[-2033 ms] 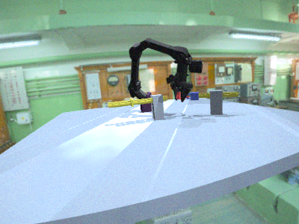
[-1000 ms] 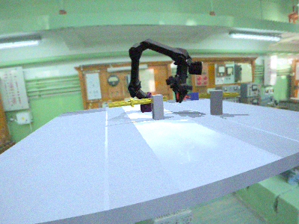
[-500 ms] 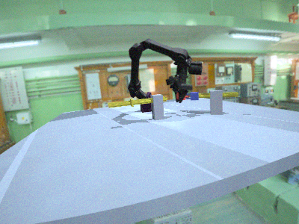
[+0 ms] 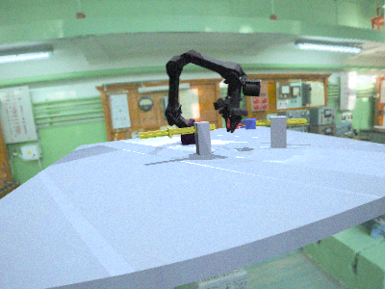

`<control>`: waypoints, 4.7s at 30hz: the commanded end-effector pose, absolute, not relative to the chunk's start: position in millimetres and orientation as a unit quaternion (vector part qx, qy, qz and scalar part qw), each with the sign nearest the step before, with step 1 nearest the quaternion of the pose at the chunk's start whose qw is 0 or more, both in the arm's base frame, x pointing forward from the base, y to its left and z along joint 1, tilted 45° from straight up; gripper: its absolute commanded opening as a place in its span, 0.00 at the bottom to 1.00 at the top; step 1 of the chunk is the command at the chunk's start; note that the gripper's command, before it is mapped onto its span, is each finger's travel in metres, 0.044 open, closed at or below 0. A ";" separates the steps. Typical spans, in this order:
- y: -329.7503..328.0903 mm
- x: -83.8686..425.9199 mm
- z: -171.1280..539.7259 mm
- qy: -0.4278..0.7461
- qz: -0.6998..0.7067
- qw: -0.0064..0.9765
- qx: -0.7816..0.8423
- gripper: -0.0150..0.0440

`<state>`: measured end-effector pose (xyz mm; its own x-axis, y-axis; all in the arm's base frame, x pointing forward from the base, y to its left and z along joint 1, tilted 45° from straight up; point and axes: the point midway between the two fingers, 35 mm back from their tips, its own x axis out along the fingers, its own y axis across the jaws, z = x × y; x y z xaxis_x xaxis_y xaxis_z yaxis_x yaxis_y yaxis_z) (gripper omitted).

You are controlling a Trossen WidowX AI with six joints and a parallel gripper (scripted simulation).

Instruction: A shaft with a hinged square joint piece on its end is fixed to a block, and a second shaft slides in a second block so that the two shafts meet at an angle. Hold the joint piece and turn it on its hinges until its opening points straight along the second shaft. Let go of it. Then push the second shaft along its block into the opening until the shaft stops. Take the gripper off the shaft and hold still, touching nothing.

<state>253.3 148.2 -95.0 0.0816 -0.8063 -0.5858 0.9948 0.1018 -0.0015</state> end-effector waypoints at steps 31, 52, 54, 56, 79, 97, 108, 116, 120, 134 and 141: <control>146.2 253.0 -95.5 0.228 -0.638 0.707 0.203 0.56; 148.2 253.3 -95.0 0.229 -0.638 0.706 0.206 0.50; 148.2 253.3 -95.0 0.229 -0.638 0.706 0.206 0.50; 148.2 253.3 -95.0 0.229 -0.638 0.706 0.206 0.50; 142.5 257.9 -100.4 0.309 -0.609 0.690 0.241 0.25; 143.2 257.6 -100.3 0.308 -0.608 0.692 0.237 0.30; 143.2 257.6 -100.3 0.308 -0.608 0.692 0.237 0.68; 143.2 257.6 -100.3 0.308 -0.608 0.692 0.237 1.00; 143.2 257.6 -100.3 0.308 -0.608 0.692 0.237 1.00; 162.3 254.6 -85.4 0.258 -0.623 0.716 0.184 1.00; 162.9 253.7 -83.3 0.251 -0.622 0.719 0.178 1.00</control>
